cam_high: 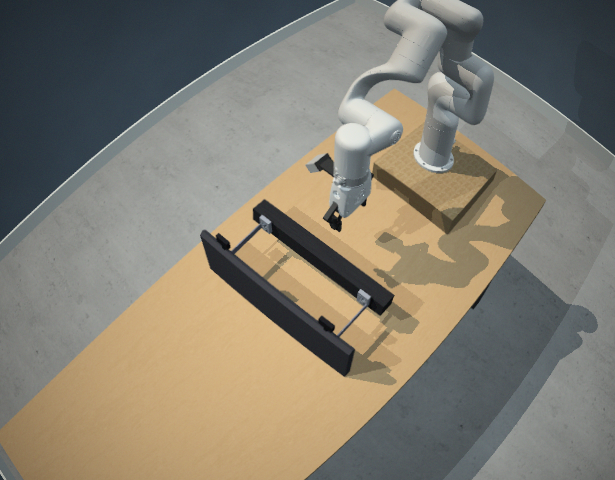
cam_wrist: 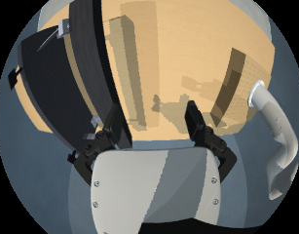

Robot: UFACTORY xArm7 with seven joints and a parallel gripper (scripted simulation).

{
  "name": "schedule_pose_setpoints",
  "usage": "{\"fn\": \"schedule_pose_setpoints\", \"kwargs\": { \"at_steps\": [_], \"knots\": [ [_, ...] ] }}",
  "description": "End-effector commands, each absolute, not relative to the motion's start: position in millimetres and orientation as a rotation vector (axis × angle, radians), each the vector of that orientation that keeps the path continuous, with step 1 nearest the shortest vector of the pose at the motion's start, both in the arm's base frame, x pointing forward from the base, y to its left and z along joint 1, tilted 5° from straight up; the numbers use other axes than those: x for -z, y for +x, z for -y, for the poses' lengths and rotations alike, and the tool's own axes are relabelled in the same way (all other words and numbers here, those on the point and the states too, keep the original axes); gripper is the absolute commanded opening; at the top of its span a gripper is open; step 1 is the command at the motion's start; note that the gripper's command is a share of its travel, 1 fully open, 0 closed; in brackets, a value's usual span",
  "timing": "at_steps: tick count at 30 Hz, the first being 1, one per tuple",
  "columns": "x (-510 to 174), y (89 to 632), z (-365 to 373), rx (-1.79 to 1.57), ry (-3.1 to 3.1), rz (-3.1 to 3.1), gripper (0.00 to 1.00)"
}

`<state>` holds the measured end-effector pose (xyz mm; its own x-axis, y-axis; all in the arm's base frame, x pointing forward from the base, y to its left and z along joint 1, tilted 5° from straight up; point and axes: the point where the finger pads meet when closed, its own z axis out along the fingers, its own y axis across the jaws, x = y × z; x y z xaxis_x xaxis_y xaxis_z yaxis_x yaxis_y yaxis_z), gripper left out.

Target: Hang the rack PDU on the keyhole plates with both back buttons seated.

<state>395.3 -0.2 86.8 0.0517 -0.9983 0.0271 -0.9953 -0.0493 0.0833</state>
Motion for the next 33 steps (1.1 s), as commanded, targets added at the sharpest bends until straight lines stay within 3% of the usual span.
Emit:
{"fn": "schedule_pose_setpoints", "kwargs": {
  "at_steps": [1,33],
  "knots": [
    [-91.1,379.5,0.9,0.050,2.224,2.113,1.00],
    [-92.4,362.6,1.8,0.050,2.224,2.113,1.00]
  ]
}}
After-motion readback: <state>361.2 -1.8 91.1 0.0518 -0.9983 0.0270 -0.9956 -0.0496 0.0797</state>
